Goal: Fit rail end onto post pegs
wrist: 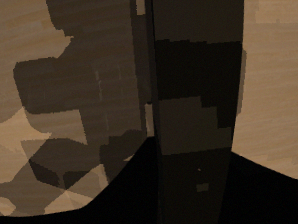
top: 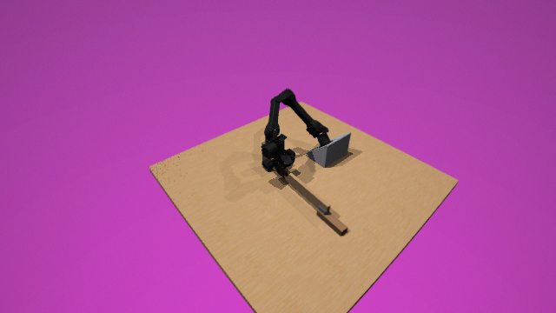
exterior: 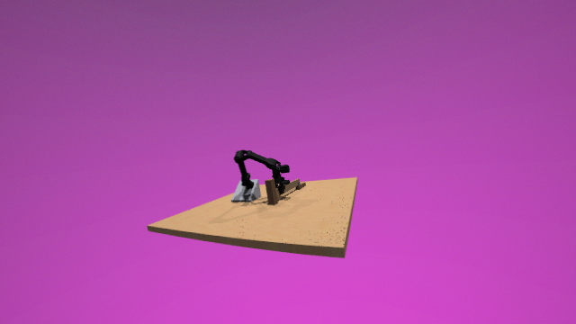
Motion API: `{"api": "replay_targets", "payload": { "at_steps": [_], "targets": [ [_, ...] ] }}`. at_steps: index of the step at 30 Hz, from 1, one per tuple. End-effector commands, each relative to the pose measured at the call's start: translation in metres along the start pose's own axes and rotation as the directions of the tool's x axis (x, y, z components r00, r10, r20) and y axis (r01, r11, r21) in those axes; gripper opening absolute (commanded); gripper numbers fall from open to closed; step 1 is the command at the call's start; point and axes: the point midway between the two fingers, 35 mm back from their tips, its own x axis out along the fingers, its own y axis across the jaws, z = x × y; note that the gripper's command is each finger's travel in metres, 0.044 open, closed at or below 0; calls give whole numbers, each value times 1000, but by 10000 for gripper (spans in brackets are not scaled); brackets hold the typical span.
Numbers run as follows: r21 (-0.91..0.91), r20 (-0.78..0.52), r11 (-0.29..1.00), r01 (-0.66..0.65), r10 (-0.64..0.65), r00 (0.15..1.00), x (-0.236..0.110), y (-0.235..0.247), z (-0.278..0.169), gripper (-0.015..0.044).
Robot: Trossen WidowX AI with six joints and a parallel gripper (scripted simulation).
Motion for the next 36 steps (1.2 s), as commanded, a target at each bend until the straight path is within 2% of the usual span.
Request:
{"api": "replay_targets", "payload": {
  "at_steps": [1,34,36],
  "targets": [
    [-2,-1,1000,5,-5,1000,-1,0,-2,0],
    [-2,-1,1000,5,-5,1000,-2,0,-13,0],
    [0,-1,1000,1,-1,1000,-1,0,-11,53]
  ]
}}
